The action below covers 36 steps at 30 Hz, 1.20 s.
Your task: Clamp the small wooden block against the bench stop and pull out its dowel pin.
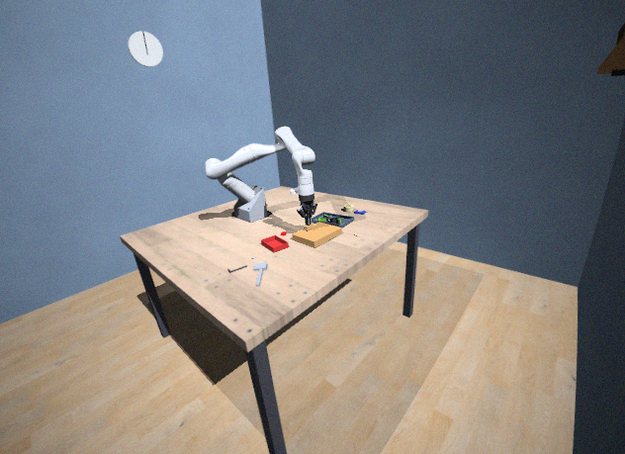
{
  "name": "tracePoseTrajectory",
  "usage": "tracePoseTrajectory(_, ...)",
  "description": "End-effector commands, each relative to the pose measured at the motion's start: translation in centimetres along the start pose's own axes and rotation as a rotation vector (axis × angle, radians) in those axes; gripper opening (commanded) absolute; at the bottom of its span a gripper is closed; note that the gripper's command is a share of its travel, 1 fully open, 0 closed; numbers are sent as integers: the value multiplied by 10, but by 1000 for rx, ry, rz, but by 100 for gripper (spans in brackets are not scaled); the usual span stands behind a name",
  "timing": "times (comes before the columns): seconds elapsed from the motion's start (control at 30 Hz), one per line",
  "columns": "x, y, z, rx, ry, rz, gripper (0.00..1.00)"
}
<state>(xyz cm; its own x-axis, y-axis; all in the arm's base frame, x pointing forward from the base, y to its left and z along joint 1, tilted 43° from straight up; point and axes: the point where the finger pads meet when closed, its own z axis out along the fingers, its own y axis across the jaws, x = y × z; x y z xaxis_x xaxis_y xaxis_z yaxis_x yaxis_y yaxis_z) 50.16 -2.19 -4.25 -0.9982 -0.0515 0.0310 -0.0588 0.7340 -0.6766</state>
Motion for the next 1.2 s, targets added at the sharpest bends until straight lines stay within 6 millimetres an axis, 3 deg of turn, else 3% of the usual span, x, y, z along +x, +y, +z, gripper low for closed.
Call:
tracePoseTrajectory(0.0, 0, 0, -1, -1, -2, 1, 10)
tracePoseTrajectory(1.17, 7, 3, -1, -1, -2, 27, 10)
